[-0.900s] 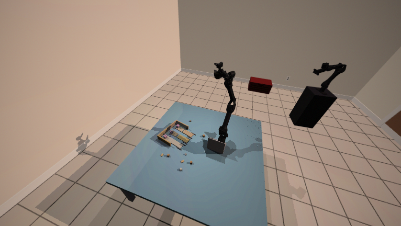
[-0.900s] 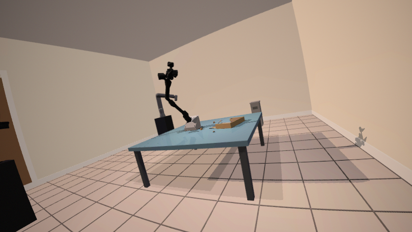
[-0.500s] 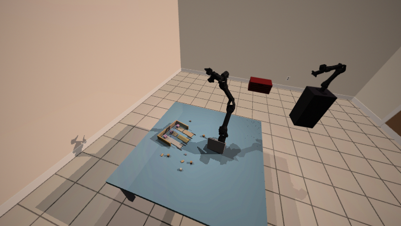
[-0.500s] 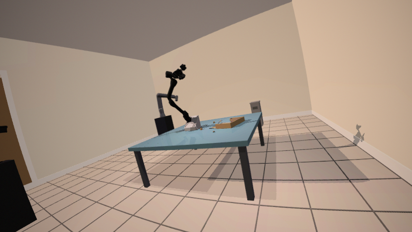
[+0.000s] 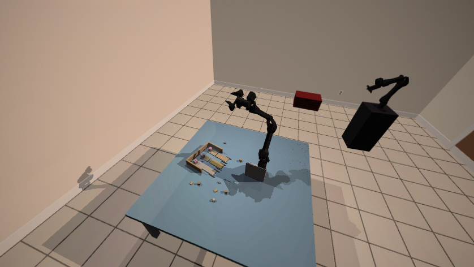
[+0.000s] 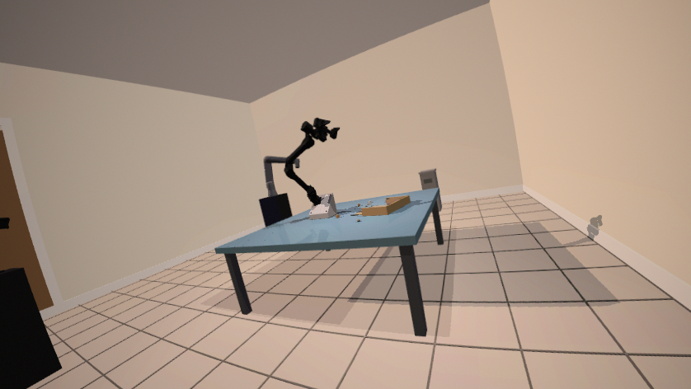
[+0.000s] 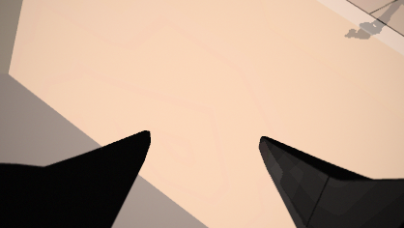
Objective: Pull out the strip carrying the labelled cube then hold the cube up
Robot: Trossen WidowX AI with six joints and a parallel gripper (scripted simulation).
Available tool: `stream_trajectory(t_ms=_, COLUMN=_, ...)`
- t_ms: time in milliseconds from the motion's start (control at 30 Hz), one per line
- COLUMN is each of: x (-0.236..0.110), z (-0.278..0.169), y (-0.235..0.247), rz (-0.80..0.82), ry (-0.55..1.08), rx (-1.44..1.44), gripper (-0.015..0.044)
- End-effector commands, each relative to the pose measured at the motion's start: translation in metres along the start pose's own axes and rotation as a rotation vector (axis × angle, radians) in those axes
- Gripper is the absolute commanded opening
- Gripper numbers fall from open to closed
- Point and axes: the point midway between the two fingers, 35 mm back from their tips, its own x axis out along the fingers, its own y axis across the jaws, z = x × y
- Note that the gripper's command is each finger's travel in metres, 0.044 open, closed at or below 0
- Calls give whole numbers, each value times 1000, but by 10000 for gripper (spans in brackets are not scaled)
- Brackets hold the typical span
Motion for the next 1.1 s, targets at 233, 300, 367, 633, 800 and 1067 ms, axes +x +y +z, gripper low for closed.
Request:
stream_trajectory(t_ms=233, x=1, z=50, y=-149, rz=-227, ry=-10, rx=-915, gripper=400)
stream_trajectory(t_ms=300, x=-3, z=61, y=-170, rz=-266, ry=3, rx=-1053, gripper=400)
stream_trajectory(t_ms=367, x=-7, z=73, y=-191, rz=-305, ry=20, rx=-1189, gripper=400)
stream_trajectory(t_ms=633, x=-35, z=128, y=-267, rz=-470, ry=137, rx=-1729, gripper=400)
stream_trajectory(t_ms=800, x=-60, z=168, y=-307, rz=-576, ry=257, rx=-2065, gripper=400)
stream_trajectory(t_ms=1067, x=-108, z=232, y=-354, rz=-724, ry=518, rx=-2548, gripper=400)
